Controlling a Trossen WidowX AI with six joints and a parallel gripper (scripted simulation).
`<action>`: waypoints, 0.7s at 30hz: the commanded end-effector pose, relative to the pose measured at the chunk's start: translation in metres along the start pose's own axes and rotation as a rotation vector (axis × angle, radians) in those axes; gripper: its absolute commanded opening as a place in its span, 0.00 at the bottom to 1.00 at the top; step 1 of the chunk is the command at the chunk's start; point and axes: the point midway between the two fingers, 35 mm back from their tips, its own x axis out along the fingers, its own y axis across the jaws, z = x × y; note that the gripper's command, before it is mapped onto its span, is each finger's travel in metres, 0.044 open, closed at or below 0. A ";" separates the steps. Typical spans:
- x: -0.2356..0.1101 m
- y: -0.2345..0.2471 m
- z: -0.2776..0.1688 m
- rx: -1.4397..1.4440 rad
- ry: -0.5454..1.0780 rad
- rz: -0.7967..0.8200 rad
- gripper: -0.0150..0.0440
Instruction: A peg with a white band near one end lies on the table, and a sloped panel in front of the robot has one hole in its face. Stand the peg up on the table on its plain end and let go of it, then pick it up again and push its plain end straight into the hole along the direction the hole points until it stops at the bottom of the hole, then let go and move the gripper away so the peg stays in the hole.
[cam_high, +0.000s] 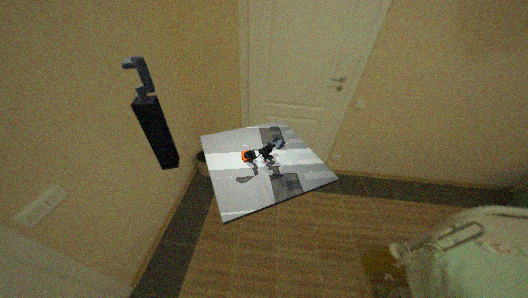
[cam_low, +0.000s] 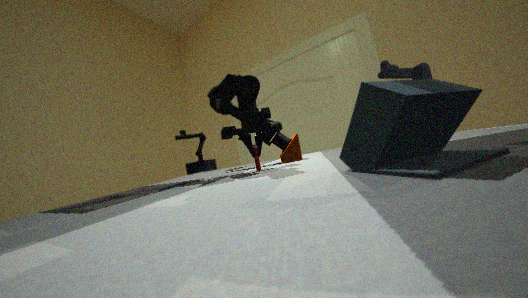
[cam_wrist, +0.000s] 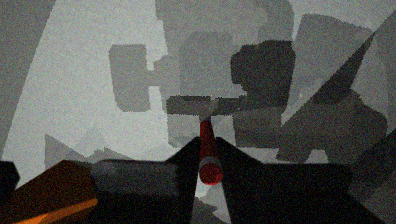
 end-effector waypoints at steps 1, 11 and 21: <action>-0.004 0.000 0.001 0.002 -0.002 0.003 0.25; -0.036 0.001 0.005 -0.002 -0.004 0.010 0.25; -0.070 0.002 0.006 -0.003 0.001 0.004 0.25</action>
